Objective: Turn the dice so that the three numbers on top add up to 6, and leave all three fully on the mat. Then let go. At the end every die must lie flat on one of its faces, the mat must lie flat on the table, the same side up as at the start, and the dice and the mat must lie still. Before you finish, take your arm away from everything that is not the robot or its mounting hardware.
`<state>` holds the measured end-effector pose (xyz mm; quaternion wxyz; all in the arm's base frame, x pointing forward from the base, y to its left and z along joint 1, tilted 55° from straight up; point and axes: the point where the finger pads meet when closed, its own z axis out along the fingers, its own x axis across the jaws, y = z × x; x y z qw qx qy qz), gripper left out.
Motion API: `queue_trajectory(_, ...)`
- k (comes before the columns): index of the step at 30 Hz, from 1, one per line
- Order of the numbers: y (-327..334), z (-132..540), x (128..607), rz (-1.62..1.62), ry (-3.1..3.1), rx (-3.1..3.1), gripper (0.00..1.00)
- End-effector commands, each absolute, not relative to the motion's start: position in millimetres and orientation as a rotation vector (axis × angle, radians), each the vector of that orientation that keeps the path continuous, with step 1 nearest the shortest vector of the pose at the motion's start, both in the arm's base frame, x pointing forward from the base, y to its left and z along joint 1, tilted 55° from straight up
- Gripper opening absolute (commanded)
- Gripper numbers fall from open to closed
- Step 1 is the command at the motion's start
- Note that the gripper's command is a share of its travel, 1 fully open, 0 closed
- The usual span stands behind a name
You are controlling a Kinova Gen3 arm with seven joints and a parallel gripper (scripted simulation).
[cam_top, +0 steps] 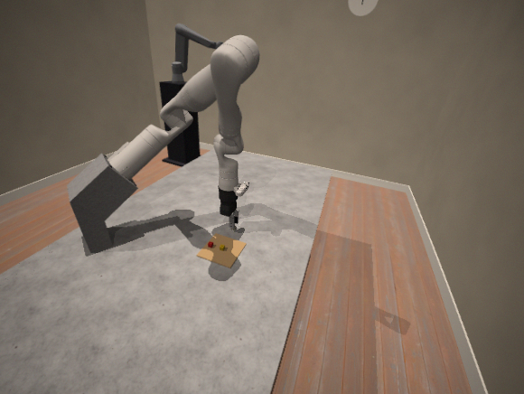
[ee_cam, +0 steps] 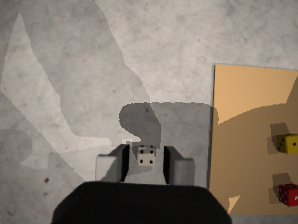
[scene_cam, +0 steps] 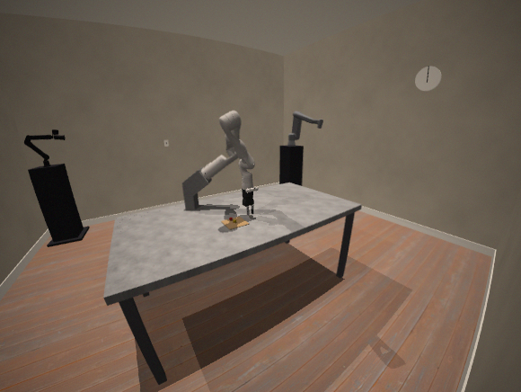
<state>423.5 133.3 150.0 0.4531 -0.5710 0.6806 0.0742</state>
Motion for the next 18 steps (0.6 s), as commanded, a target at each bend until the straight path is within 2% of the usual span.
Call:
queue_trajectory(1,133.0,150.1,423.6,0.182,1.681,-1.410,0.64)
queue_trajectory(18,140.5,143.1,430.1,0.182,1.681,-1.410,0.64)
